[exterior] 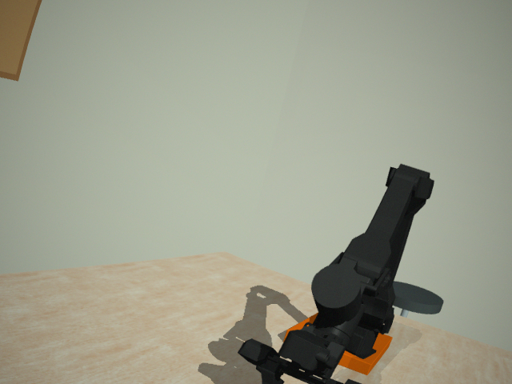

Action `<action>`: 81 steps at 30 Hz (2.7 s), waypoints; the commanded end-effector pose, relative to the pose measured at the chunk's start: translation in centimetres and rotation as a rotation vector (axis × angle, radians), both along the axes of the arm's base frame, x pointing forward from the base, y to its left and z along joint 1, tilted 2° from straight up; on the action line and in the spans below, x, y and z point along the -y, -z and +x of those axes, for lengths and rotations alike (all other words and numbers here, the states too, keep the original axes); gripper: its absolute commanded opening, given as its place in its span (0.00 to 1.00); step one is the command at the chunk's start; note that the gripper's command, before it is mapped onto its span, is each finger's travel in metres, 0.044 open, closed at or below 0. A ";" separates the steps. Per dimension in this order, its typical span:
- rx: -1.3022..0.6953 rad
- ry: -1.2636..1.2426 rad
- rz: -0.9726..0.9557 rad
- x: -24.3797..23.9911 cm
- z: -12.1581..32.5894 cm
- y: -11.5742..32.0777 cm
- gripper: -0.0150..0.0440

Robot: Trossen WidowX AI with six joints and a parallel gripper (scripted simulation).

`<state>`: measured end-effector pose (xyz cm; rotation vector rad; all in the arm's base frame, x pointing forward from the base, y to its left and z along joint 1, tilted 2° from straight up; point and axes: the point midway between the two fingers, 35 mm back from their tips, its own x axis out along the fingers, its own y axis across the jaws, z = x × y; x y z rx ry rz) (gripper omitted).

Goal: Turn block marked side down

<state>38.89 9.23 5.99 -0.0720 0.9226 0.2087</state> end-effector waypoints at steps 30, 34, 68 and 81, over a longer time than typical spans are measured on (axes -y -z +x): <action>0.444 0.018 0.095 0.2 -0.9 1.7 0.25; 0.447 0.018 0.096 0.2 -0.9 1.6 0.25; 0.447 0.018 0.096 0.2 -0.9 1.6 1.00; 0.447 0.018 0.096 0.2 -0.9 1.6 1.00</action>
